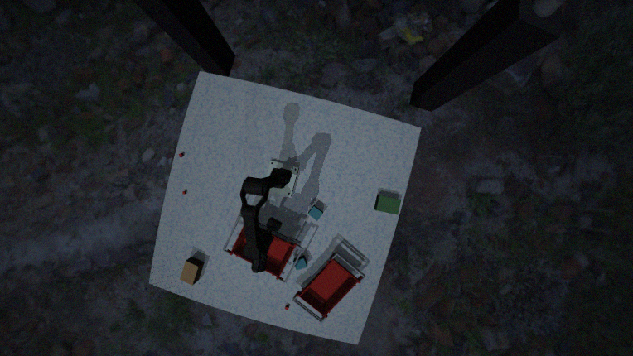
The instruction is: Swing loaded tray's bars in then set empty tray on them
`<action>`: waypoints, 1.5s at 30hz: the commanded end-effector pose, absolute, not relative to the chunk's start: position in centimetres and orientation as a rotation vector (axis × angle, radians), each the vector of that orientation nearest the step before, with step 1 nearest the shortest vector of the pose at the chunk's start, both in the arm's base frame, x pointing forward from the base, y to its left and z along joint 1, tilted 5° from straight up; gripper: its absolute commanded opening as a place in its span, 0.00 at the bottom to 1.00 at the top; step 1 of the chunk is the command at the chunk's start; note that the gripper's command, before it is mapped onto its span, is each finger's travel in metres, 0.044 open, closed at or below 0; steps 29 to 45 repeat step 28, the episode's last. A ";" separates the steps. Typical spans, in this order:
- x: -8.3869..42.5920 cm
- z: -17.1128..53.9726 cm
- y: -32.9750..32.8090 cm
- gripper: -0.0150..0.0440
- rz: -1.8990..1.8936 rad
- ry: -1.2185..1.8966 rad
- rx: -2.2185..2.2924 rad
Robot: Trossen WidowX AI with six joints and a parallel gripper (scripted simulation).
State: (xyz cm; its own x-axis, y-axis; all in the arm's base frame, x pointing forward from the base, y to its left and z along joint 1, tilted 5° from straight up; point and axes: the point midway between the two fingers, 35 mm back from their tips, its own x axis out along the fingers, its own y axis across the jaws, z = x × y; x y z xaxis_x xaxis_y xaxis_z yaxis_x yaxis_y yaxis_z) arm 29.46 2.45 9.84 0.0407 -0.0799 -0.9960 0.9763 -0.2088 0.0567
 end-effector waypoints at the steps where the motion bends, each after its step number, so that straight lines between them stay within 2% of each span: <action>1: 29.5 9.8 2.4 1.00 -1.360 1.009 1.328; 10: 29.6 10.6 2.5 1.00 -1.360 1.009 1.328; 28: 29.4 19.2 3.2 1.00 -1.362 1.012 1.329; 45: 29.4 19.2 3.2 1.00 -1.362 1.012 1.329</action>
